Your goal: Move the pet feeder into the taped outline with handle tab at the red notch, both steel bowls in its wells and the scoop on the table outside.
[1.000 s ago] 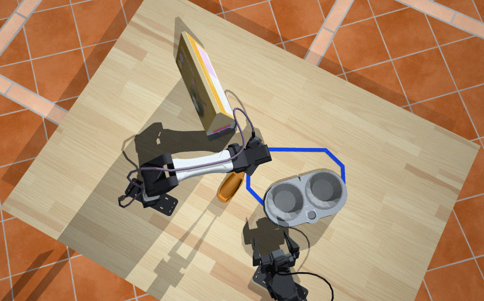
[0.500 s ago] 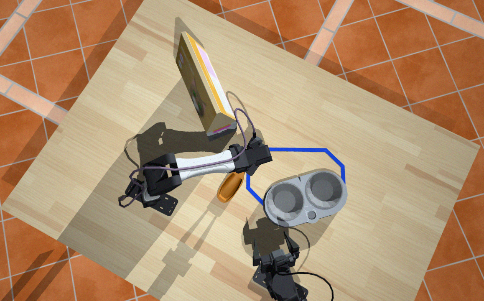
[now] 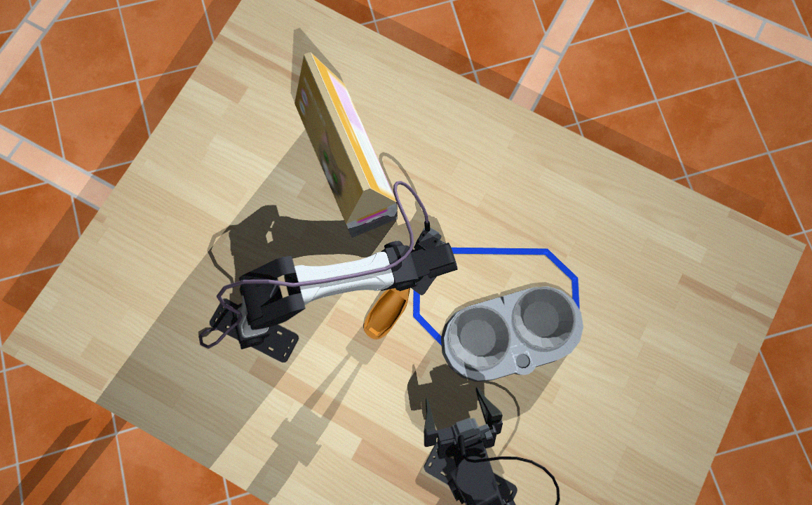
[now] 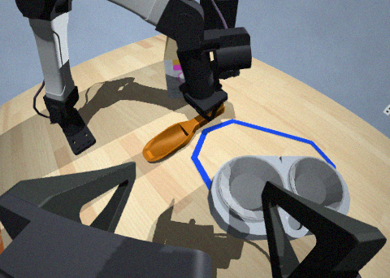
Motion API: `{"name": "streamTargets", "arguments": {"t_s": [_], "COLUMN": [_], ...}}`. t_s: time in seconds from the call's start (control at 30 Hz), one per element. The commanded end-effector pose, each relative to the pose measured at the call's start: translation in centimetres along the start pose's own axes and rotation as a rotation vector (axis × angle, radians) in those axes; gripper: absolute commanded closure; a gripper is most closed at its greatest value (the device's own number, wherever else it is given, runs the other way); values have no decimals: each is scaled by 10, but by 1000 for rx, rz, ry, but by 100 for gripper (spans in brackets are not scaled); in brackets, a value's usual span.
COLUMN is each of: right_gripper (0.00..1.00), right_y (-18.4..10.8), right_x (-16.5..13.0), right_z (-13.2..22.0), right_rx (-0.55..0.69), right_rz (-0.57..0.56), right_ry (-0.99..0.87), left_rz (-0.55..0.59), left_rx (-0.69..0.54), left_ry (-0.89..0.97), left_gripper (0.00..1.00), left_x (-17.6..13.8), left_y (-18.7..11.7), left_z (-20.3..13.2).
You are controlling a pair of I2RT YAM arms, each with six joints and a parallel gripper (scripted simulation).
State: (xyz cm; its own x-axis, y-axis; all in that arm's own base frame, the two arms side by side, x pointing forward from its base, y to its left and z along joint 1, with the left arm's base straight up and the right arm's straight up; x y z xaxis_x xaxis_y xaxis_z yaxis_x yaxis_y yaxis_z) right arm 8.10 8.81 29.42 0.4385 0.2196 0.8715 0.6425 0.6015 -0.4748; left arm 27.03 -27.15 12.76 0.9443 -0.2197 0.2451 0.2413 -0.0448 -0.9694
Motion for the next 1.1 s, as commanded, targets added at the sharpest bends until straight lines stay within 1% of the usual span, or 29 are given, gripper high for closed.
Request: {"name": "streamTargets", "arguments": {"t_s": [0.0,0.07,0.13,0.27,0.33,0.37,0.43,0.47,0.5,0.53,0.57,0.63,0.7,0.8,0.9,1.07], "right_gripper": [0,0,0,0,0,0,0,0,0,0,0,0,0,0,0,0], "right_y": [1,1,1,1,1,1,1,1,1,2,0,-1,-1,-1,-1,0], "right_x": [12,12,12,12,12,12,12,12,14,11,11,6,6,-4,-4,-3], "right_z": [3,3,3,3,3,3,3,3,3,4,5,6,6,5,3,0], "right_rx": [8,8,8,8,8,8,8,8,8,24,34,58,58,116,111,113], "right_rz": [-64,-64,-64,-64,-64,-64,-64,-64,-72,-42,-34,19,19,141,173,223], "right_ry": [19,19,19,19,19,19,19,19,11,-12,-34,-100,-100,-243,-271,-309], "left_rz": [-41,-41,-41,-41,-37,-23,-23,-43,-37,-29,-54,-69,-69,-97,-106,-108], "left_rx": [-14,-14,-14,-14,-12,-2,-2,-5,0,6,-10,-18,-18,-39,-49,-56], "left_ry": [-11,-12,-12,-12,-12,-9,-9,-18,-21,-23,-34,-52,-52,-76,-83,-75], "left_gripper": [82,82,82,82,82,82,82,82,82,82,82,82,82,82,82,82], "left_x": [9,12,12,20,23,23,24,27,24,21,20,15,15,-7,-35,-62], "left_y": [-28,-42,-42,-81,-92,-90,-92,-92,-89,-85,-93,-93,-93,-93,-92,-91], "left_z": [0,0,0,1,1,0,0,-1,0,0,0,-2,-2,-11,-17,-23]}}
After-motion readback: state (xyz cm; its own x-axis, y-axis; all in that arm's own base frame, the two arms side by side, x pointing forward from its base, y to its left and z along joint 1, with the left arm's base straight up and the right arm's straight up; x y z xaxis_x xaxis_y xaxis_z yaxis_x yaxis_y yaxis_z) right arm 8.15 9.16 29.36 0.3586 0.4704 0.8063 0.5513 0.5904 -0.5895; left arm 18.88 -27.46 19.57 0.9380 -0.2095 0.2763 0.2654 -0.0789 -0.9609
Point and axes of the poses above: on each arm, the point where the finger pads meet when closed, its own y axis out along the fingers, its own z axis across the jaws, x = y × z, the point moved 8 cm from there along -y, back along the fingers, and after that the axes turned 3 degrees about y, right-handed, at the moved point
